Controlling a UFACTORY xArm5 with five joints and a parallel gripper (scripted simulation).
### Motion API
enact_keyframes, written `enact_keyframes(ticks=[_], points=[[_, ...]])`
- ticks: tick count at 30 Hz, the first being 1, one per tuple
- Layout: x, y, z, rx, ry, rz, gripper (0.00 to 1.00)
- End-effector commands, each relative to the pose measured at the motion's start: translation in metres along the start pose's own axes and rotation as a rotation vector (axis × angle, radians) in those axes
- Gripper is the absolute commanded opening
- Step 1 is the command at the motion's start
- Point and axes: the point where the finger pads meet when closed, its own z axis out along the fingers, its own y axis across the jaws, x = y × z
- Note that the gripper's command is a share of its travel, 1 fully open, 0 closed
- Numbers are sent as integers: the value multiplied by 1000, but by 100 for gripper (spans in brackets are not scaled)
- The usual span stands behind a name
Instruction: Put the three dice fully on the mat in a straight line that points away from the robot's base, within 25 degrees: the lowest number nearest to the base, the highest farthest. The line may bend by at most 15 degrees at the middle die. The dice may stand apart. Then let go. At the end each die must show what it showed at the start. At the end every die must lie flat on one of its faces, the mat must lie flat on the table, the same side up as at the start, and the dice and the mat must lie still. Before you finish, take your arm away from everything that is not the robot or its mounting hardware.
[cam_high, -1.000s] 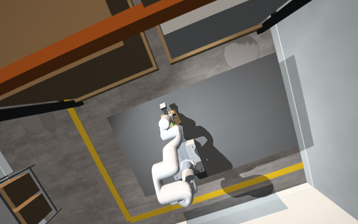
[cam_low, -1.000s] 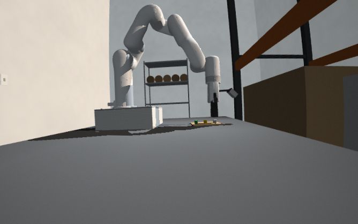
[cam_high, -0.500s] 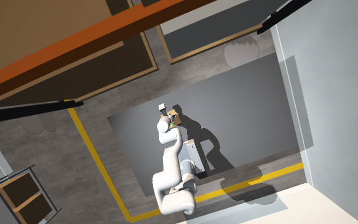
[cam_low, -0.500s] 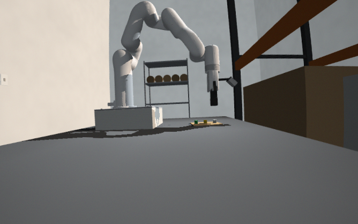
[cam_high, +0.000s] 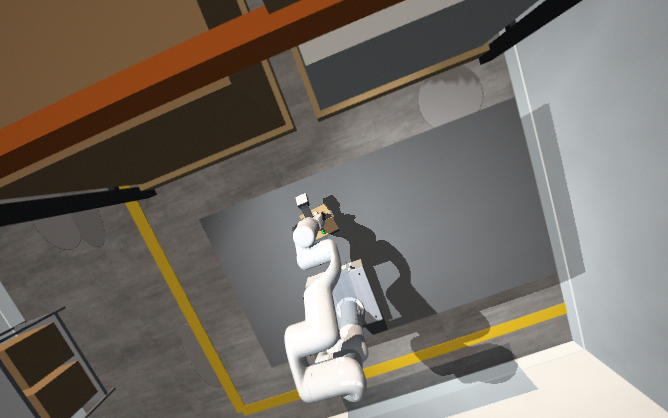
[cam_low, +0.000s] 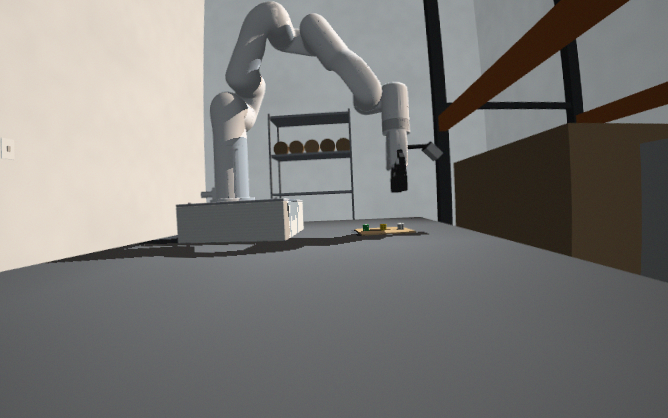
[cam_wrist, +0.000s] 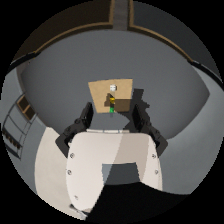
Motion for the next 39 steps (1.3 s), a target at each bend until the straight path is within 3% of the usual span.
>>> enact_keyframes(ticks=[1, 14, 32, 39], points=[[1, 0, -1, 0, 4, 0, 100], [1, 0, -6, 0, 4, 0, 100], [1, 2, -74, 0, 4, 0, 100], [1, 2, -84, 0, 4, 0, 100]])
